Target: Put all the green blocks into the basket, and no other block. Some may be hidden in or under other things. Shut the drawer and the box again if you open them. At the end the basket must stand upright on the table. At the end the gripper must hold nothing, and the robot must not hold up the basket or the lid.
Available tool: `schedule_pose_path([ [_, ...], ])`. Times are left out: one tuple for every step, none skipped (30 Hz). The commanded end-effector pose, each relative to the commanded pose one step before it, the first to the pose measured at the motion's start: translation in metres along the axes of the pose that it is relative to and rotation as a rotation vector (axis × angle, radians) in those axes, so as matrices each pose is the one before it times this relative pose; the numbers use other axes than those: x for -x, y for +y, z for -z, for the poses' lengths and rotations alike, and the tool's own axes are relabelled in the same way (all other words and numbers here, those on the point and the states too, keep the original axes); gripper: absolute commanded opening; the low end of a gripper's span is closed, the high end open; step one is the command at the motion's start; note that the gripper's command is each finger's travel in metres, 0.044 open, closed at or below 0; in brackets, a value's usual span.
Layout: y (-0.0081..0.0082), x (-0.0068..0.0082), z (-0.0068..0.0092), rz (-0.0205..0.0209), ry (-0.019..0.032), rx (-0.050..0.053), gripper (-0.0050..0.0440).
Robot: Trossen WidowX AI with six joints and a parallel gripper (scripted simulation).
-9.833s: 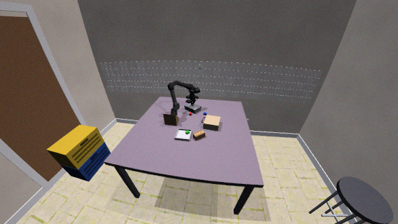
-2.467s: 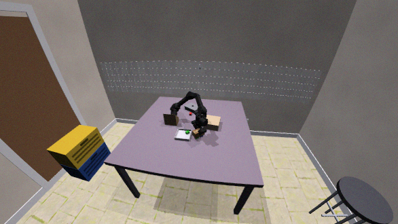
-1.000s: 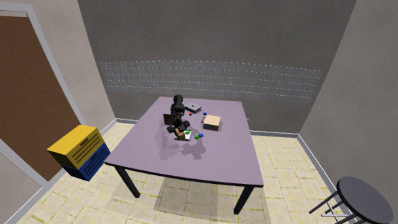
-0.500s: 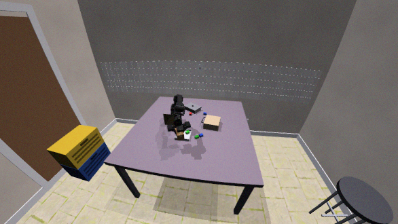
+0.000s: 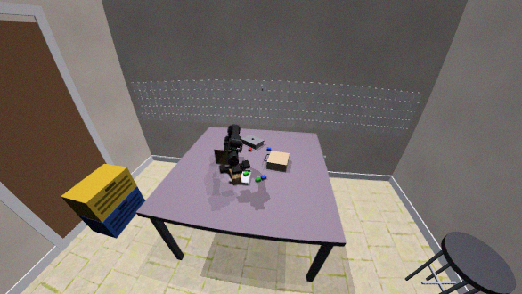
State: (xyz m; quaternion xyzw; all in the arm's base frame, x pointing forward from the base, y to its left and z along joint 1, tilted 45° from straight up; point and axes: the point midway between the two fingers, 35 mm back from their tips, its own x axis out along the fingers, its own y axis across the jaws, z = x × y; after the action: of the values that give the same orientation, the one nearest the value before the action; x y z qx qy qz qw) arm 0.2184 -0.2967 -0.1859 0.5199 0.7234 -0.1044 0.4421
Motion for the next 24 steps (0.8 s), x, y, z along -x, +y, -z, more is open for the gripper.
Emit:
schedule_pose_path([
  [-0.00382, -0.04279, 0.00577, -0.00827, 0.06241, -0.0158, 0.0000],
  [0.00000, -0.00667, 0.00000, 0.00000, 0.00000, 0.0000, 0.0000],
  [0.00000, -0.00667, 0.00000, 0.00000, 0.00000, 0.0000, 0.0000],
  [0.00000, -0.00667, 0.00000, 0.00000, 0.00000, 0.0000, 0.0000],
  [0.00000, -0.00667, 0.00000, 0.00000, 0.00000, 0.0000, 0.0000],
  [0.00000, -0.00667, 0.00000, 0.00000, 0.00000, 0.0000, 0.0000],
  [0.00000, -0.00667, 0.00000, 0.00000, 0.00000, 0.0000, 0.0000],
  [0.00000, -0.00667, 0.00000, 0.00000, 0.00000, 0.0000, 0.0000],
  [0.00000, 0.00000, 0.00000, 0.00000, 0.00000, 0.0000, 0.0000],
  [0.00000, 0.00000, 0.00000, 0.00000, 0.00000, 0.0000, 0.0000],
  [0.00000, -0.00507, 0.00000, 0.00000, 0.00000, 0.0000, 0.0000],
  [0.00000, 0.00000, 0.00000, 0.00000, 0.00000, 0.0000, 0.0000],
  [0.00000, 0.00000, 0.00000, 0.00000, 0.00000, 0.0000, 0.0000],
  [0.00000, 0.00000, 0.00000, 0.00000, 0.00000, 0.0000, 0.0000],
  [0.00000, 0.00000, 0.00000, 0.00000, 0.00000, 0.0000, 0.0000],
  [0.00000, 0.00000, 0.00000, 0.00000, 0.00000, 0.0000, 0.0000],
  [0.00000, 0.00000, 0.00000, 0.00000, 0.00000, 0.0000, 0.0000],
  [0.00000, 0.00000, 0.00000, 0.00000, 0.00000, 0.0000, 0.0000],
  [0.00000, 0.00000, 0.00000, 0.00000, 0.00000, 0.0000, 0.0000],
  [0.00000, 0.00000, 0.00000, 0.00000, 0.00000, 0.0000, 0.0000],
  [0.00000, 0.00000, 0.00000, 0.00000, 0.00000, 0.0000, 0.0000],
  [0.00000, 0.00000, 0.00000, 0.00000, 0.00000, 0.0000, 0.0000],
  [0.00000, 0.00000, 0.00000, 0.00000, 0.00000, 0.0000, 0.0000],
  [0.00000, 0.00000, 0.00000, 0.00000, 0.00000, 0.0000, 0.0000],
])
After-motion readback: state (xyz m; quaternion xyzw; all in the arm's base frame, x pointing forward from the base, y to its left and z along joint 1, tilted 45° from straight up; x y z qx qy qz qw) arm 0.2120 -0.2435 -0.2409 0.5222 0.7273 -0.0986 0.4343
